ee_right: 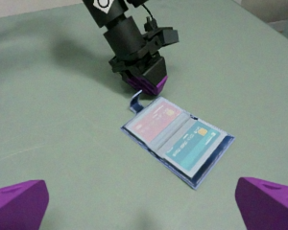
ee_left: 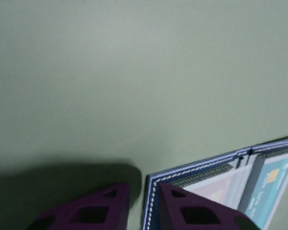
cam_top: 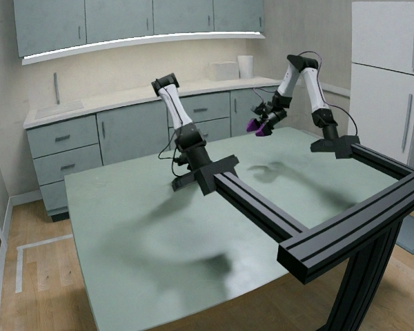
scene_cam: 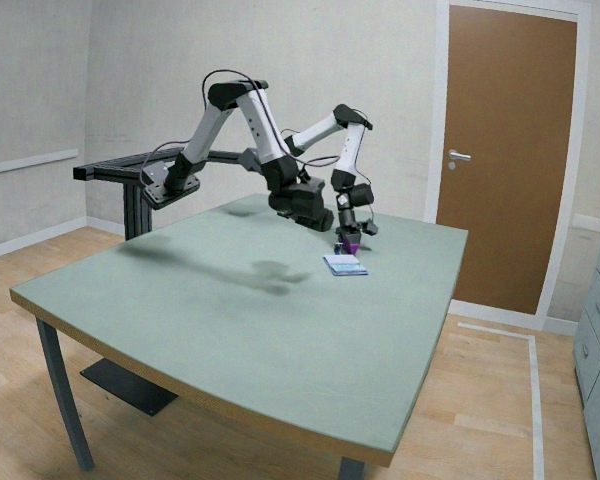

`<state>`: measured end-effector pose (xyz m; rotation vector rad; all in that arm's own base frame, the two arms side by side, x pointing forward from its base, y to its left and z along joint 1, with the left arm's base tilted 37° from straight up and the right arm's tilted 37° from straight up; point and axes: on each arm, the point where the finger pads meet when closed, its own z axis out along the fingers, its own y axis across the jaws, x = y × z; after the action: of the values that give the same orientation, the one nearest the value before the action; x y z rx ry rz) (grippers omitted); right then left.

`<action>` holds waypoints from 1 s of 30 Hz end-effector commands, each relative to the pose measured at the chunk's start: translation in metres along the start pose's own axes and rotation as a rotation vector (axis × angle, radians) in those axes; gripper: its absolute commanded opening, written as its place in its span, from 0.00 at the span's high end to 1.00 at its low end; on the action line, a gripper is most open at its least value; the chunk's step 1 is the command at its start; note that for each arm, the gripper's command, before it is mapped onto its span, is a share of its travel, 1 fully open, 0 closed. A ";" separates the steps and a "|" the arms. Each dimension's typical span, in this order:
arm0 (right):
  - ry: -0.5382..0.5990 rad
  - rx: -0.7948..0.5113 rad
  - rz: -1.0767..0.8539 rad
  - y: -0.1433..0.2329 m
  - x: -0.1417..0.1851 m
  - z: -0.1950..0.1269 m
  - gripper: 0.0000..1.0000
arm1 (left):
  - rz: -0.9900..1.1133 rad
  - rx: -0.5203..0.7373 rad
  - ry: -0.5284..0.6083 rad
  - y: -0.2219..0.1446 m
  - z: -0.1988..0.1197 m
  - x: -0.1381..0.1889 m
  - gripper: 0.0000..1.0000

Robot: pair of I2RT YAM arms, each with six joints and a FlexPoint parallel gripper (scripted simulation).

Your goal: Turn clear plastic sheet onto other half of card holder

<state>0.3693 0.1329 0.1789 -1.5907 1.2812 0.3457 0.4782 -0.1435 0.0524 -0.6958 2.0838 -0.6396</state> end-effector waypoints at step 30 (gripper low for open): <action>-0.002 0.001 -0.004 -0.001 -0.002 -0.001 0.00 | -0.022 0.021 0.027 -0.025 0.006 0.007 0.82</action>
<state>0.3693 0.1329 0.1789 -1.5907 1.2812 0.3457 0.4772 -0.1638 0.0455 -0.7075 2.1210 -0.6543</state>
